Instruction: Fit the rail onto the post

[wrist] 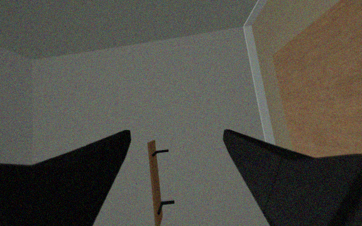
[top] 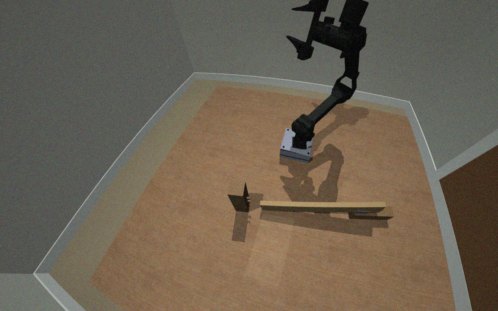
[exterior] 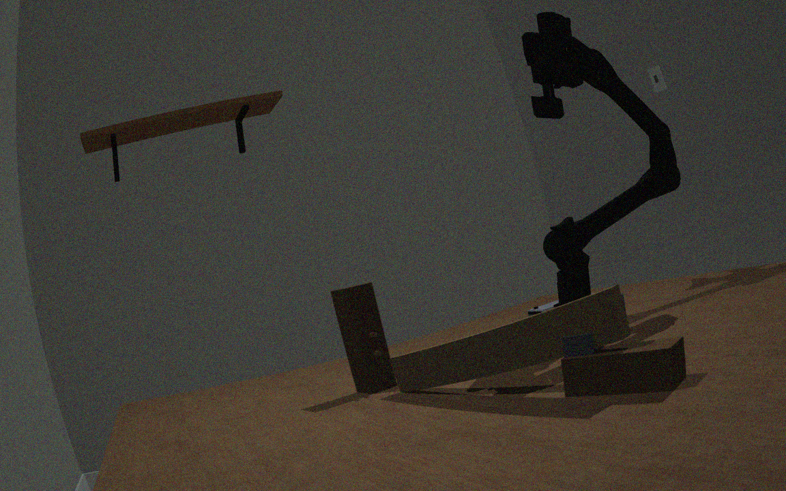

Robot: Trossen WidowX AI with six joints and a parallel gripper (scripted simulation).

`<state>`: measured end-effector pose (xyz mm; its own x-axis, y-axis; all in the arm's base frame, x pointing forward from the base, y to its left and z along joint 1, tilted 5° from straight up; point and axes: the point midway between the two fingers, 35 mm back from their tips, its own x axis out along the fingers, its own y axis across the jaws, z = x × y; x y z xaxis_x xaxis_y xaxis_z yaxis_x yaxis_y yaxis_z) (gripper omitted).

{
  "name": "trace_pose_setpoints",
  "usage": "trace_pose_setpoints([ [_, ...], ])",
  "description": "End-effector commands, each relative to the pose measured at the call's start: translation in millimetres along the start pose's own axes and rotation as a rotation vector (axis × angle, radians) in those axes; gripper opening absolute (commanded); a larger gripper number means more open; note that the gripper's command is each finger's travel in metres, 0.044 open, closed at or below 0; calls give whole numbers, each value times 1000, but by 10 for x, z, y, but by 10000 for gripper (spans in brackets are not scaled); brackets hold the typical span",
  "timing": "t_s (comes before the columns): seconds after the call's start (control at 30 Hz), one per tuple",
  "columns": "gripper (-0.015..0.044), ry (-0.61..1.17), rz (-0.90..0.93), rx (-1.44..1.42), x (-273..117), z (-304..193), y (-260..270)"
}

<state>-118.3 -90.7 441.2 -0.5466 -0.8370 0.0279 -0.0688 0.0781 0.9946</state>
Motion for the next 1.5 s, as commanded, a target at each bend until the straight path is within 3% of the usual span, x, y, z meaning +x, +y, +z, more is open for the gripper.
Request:
trace_pose_setpoints([
  [0.0, 426, 8, -1, -18, 5, -29, -2],
  [0.3, 440, 422, 41, -929, 1, -1432, -312],
  [0.67, 440, 928, 301, -1716, -511, -2675, -1112],
  [0.8, 440, 1145, 522, -2080, -819, -3013, -1536],
  [1.1, 440, 1518, 1061, -2552, -1390, -3325, -2285],
  [1.3, 440, 1769, 1566, -2706, -1776, -3366, -2777],
  [1.47, 440, 1964, 2082, -2666, -2112, -3320, -3154],
])
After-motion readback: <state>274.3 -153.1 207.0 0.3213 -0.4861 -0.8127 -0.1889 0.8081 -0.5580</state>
